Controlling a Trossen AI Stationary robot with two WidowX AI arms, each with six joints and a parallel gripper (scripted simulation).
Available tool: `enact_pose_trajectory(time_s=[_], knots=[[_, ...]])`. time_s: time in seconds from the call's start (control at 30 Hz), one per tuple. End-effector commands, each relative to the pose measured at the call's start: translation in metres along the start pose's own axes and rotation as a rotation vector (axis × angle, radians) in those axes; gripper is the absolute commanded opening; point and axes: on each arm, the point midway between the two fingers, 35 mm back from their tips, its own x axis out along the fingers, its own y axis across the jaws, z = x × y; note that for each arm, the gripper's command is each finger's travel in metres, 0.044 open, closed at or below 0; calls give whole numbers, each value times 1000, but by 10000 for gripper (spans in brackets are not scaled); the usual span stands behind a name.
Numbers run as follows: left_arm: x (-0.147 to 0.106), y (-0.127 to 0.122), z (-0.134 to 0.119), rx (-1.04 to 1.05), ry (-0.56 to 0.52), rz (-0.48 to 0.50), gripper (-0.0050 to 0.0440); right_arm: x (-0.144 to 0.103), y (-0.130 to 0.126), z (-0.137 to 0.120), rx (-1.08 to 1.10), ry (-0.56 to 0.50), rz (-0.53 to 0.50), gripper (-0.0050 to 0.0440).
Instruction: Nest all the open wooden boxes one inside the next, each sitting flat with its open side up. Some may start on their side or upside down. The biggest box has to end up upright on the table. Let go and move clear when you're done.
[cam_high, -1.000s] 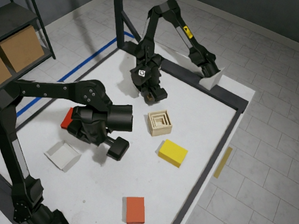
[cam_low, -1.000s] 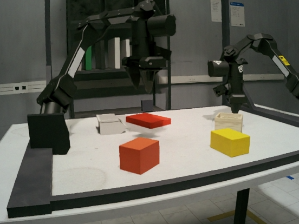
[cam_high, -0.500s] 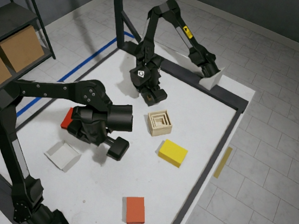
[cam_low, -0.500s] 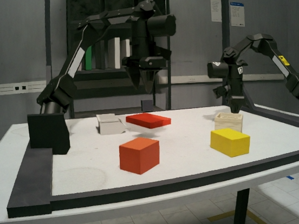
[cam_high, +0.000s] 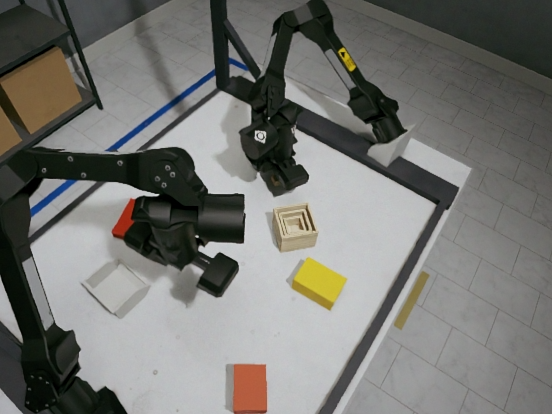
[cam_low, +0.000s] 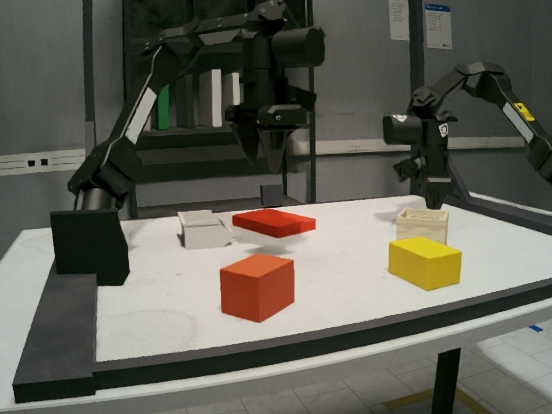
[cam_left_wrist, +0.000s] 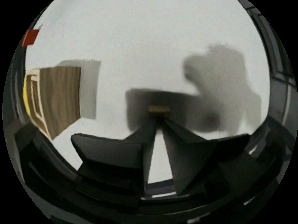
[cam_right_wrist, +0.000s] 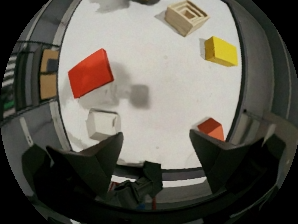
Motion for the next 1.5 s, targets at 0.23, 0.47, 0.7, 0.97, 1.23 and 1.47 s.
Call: enact_pose_trajectory(time_s=[0.23, 0.47, 0.7, 0.97, 1.23, 1.47], knots=[[-27, 2, 5, 7, -8, 14, 71, -2, 0, 3, -11, -6, -5, 400], [-62, 1, 3, 7, -7, 12, 71, -2, 0, 3, -11, -6, -5, 400], [-61, 7, 7, 4, -16, 17, 71, -2, 0, 3, -11, -6, -5, 400], [-70, 28, 18, 3, -12, 22, 71, -2, 0, 3, -11, -6, -5, 400], [-82, 62, 31, 3, -9, 26, 71, -2, 0, 3, -11, -6, -5, 400], [-90, 84, 36, 3, -8, 26, 71, -2, 0, 3, -11, -6, -5, 400]])
